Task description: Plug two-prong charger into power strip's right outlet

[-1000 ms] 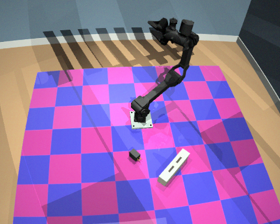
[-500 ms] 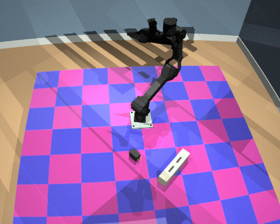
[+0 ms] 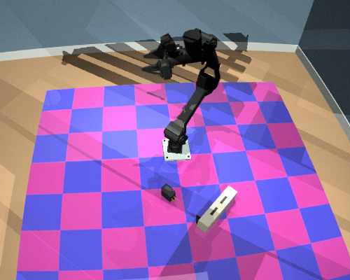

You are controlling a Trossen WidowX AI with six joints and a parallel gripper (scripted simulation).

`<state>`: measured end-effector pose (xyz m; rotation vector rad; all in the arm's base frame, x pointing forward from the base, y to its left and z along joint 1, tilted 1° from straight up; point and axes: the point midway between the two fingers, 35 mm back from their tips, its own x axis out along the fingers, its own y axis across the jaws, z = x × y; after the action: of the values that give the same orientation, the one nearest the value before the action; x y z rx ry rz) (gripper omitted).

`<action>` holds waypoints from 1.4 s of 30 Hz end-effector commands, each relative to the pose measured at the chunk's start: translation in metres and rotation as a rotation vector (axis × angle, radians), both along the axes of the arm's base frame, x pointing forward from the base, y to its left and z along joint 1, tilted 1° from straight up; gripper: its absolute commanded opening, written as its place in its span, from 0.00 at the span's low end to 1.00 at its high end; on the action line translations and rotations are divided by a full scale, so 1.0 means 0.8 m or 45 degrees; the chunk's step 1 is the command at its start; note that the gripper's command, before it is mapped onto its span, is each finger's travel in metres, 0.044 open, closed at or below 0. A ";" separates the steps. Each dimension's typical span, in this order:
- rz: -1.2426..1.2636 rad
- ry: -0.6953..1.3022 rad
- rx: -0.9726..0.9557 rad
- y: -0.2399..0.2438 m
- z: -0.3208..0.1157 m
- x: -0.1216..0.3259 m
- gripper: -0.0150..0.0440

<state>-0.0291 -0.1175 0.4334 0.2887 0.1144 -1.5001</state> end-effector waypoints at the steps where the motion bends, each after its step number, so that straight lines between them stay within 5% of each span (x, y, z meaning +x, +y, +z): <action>1: 0.100 0.123 0.051 -0.013 -0.010 0.032 1.00; 20: 0.678 0.750 0.262 -0.040 -0.089 0.186 1.00; 42: 1.412 1.415 0.418 0.002 -0.223 0.311 1.00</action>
<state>0.2111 -0.1221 0.2668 -0.3254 1.1693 -0.4431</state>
